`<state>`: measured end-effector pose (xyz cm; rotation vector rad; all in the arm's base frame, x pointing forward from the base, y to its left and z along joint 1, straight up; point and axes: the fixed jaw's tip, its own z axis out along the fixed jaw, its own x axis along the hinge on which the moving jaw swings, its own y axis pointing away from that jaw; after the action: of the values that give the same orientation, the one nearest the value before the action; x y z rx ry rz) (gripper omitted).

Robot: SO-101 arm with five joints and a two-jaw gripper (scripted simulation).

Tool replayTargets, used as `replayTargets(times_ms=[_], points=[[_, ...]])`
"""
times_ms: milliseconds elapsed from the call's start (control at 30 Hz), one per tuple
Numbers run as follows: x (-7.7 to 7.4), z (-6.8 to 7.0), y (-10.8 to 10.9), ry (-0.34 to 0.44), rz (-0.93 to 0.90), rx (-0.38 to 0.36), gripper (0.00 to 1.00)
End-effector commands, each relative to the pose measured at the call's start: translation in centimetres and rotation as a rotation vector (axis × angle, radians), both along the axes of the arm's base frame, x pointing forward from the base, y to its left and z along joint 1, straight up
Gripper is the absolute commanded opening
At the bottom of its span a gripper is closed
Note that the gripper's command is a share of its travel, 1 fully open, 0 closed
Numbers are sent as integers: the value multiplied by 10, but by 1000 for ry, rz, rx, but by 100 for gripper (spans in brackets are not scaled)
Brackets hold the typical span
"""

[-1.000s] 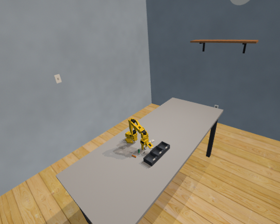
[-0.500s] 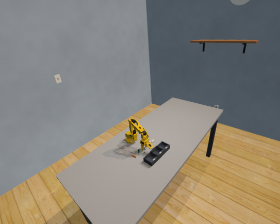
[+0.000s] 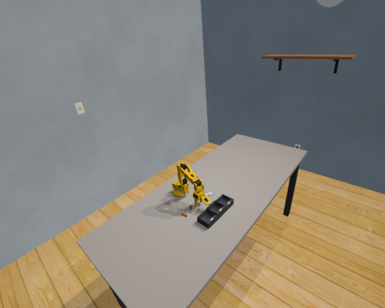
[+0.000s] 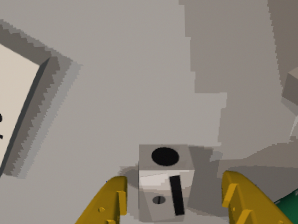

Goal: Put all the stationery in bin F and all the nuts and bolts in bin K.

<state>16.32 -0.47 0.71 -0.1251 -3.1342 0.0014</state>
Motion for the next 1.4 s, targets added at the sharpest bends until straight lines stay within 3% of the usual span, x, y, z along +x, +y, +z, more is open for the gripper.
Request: replayTargets(times_ms=[0,567,1367], points=[[2,2,-1,-18,2,0,17],[2,2,-1,-18,2,0,5],[2,2,-1,-18,2,0,0]])
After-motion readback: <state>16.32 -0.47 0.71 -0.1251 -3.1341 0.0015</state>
